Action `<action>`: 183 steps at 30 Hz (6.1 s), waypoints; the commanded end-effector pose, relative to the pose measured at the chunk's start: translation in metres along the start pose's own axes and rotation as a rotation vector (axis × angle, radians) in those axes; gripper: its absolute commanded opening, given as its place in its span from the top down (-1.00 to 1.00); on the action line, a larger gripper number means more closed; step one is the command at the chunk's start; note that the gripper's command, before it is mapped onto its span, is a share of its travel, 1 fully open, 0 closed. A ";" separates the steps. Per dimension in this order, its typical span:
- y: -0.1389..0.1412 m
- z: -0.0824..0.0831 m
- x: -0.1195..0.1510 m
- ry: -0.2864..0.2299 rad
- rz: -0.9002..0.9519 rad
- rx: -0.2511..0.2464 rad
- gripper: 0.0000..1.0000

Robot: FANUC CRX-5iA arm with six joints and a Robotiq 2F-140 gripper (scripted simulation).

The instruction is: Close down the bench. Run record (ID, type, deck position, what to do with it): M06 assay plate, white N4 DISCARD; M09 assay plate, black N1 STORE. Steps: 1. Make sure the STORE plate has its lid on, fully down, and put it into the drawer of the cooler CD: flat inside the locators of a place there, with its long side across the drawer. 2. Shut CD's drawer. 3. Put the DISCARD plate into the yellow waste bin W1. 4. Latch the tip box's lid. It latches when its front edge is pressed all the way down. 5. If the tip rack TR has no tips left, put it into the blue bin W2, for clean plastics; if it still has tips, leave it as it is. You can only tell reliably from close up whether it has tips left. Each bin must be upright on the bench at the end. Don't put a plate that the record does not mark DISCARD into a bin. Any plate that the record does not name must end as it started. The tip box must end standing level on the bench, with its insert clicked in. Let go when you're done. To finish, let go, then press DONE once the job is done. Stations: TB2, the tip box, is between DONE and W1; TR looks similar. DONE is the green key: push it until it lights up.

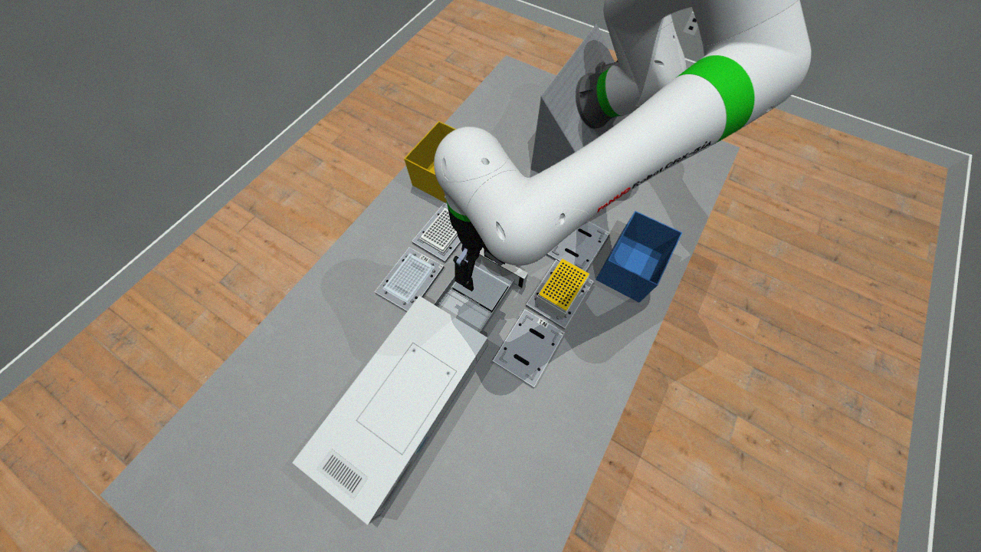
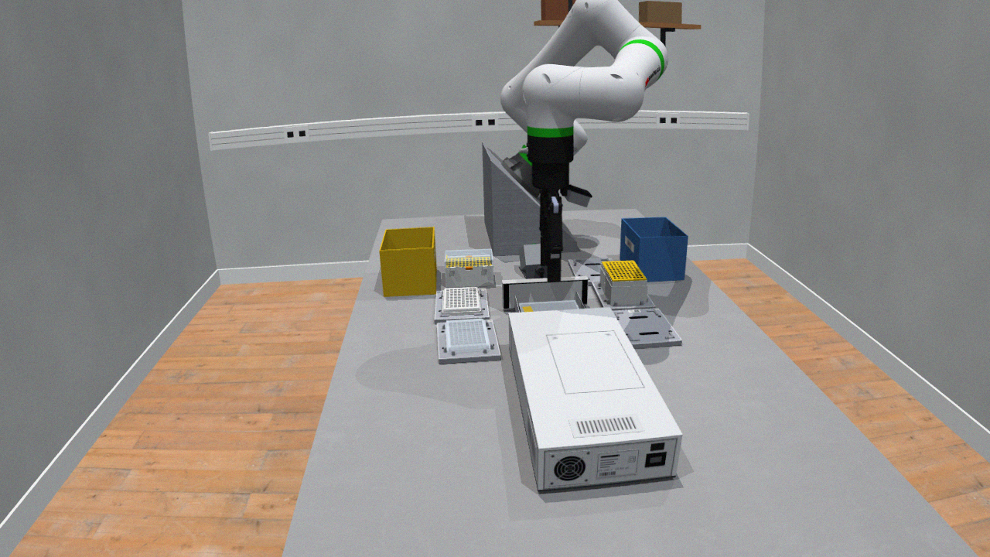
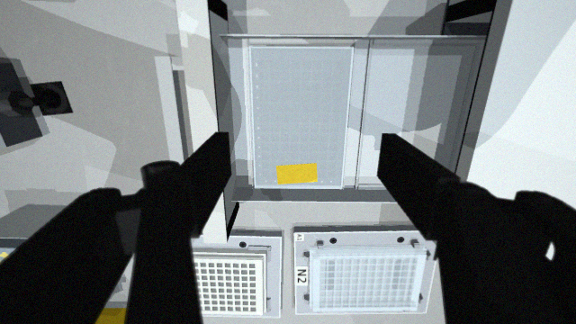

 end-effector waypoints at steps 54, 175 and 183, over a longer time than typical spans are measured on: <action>-0.091 0.006 -0.016 -0.001 0.000 0.001 0.80; -0.142 -0.100 -0.025 -0.001 0.000 0.001 0.80; -0.132 -0.100 -0.023 -0.001 0.000 0.001 0.80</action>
Point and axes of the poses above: the point where the finger pads meet when closed, its own z axis back along the fingers, its own y axis across the jaws, x = y × z, the point moved 6 cm from there along z, back along the fingers, and after that the axes turned 10 degrees about z, right-handed, at the moved point
